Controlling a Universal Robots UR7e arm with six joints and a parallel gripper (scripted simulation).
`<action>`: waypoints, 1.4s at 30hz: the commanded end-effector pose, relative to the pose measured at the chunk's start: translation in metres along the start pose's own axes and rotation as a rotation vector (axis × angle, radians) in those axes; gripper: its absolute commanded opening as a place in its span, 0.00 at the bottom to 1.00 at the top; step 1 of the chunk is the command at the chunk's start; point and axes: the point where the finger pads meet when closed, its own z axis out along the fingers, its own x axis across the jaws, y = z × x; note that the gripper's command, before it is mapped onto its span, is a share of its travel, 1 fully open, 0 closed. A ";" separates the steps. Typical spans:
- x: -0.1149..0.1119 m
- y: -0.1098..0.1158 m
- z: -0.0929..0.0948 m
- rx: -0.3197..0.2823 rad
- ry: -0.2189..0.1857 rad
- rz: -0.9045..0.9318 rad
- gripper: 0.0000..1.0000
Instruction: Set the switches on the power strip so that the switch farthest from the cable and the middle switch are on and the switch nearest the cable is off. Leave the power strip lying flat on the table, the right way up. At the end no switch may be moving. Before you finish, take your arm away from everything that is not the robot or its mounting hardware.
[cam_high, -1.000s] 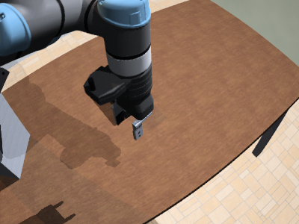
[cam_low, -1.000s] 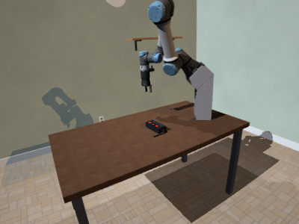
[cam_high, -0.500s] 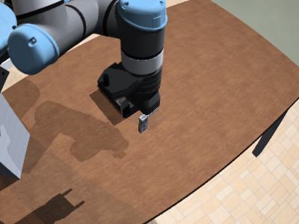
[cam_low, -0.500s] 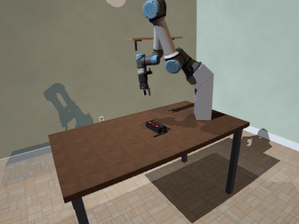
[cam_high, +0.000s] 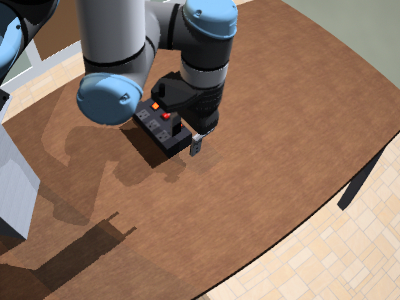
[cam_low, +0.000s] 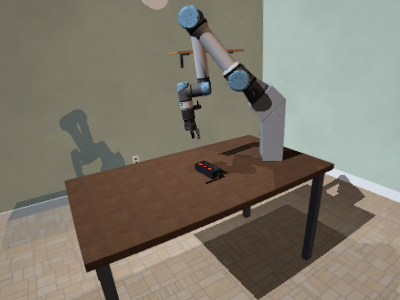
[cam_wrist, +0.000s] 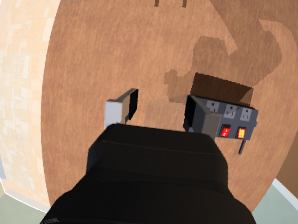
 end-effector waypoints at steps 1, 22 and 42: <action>0.021 0.023 0.026 0.023 -0.023 0.021 1.00; 0.141 0.076 0.087 -0.002 -0.040 0.075 1.00; 0.170 0.082 0.096 -0.014 -0.046 0.086 1.00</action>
